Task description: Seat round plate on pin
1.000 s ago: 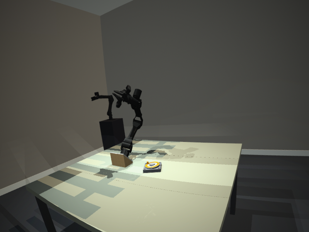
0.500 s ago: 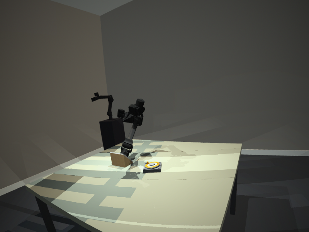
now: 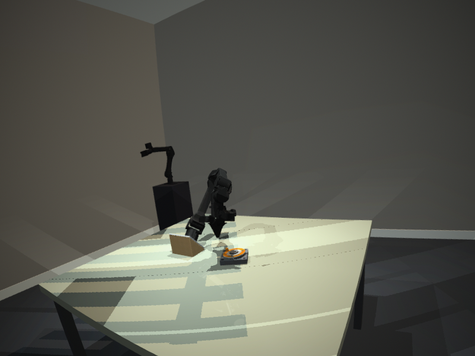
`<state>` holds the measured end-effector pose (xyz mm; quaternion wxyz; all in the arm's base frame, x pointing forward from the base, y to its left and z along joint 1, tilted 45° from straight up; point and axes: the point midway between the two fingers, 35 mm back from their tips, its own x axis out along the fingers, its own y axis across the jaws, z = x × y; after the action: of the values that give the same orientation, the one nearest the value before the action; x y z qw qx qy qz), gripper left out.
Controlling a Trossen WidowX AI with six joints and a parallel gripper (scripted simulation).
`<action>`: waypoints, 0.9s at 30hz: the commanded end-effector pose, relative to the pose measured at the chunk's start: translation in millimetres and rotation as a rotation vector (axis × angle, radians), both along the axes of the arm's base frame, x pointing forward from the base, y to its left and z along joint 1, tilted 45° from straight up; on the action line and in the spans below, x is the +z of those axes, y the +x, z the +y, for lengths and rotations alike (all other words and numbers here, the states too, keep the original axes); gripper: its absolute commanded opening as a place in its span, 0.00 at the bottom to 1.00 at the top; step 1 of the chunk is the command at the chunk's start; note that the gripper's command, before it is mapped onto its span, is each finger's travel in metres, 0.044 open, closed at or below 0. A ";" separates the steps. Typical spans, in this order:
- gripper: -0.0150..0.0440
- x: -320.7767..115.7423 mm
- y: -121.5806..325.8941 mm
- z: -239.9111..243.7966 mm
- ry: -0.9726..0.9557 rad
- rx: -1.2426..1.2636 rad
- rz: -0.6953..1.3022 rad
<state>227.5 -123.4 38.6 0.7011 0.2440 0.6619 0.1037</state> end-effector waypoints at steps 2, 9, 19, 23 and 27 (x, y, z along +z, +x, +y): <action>0.25 3.0 -2.1 53.2 0.271 0.142 -0.046; 0.25 0.4 -2.0 50.5 0.271 0.143 -0.046; 0.25 -25.8 1.0 75.1 0.271 0.142 -0.047; 0.25 -34.6 0.9 83.4 0.272 0.143 -0.048; 0.25 -34.5 0.9 83.6 0.272 0.143 -0.048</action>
<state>230.1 -43.6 7.2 0.6709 0.2814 0.6396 0.2482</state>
